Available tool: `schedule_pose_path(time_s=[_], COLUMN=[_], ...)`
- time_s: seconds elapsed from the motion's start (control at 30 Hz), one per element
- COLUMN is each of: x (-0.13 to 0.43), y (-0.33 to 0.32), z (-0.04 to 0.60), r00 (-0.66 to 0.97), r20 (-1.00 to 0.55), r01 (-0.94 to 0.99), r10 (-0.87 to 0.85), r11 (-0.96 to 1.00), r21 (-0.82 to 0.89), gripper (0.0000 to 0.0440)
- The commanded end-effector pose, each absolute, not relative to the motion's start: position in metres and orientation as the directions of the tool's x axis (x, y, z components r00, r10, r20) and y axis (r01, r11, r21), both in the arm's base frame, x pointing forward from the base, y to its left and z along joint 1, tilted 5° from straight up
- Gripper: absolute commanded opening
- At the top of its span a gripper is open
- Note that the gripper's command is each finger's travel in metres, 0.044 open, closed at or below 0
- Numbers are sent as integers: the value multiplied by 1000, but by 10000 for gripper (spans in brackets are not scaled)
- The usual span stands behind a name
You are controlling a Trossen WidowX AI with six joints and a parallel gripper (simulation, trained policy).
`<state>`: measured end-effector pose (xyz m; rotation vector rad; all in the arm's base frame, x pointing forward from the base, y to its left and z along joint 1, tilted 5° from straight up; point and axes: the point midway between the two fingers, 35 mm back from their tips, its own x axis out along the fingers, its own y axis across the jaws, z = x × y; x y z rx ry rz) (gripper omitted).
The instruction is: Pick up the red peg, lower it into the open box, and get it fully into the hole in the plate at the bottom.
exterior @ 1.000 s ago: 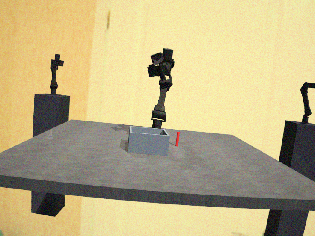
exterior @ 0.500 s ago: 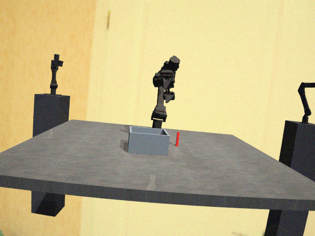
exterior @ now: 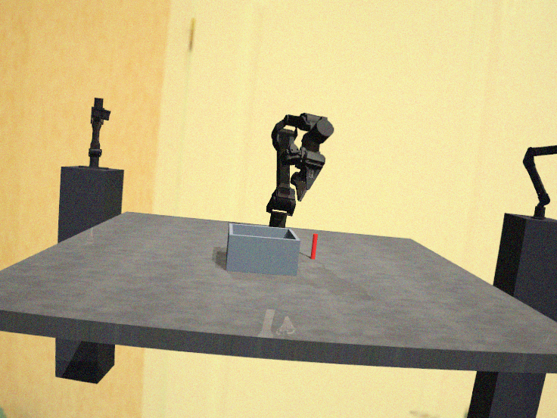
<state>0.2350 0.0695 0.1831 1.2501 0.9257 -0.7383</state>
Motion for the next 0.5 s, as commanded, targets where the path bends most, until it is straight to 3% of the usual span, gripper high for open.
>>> schedule_pose_path(time_s=[0.0,0.47], x=[219,168], y=[81,112], z=[164,115], r00=[350,57], r20=[-937,-997], r01=[890,783], r10=[20,-44], r11=[305,621], r21=[339,17], gripper=[440,440])
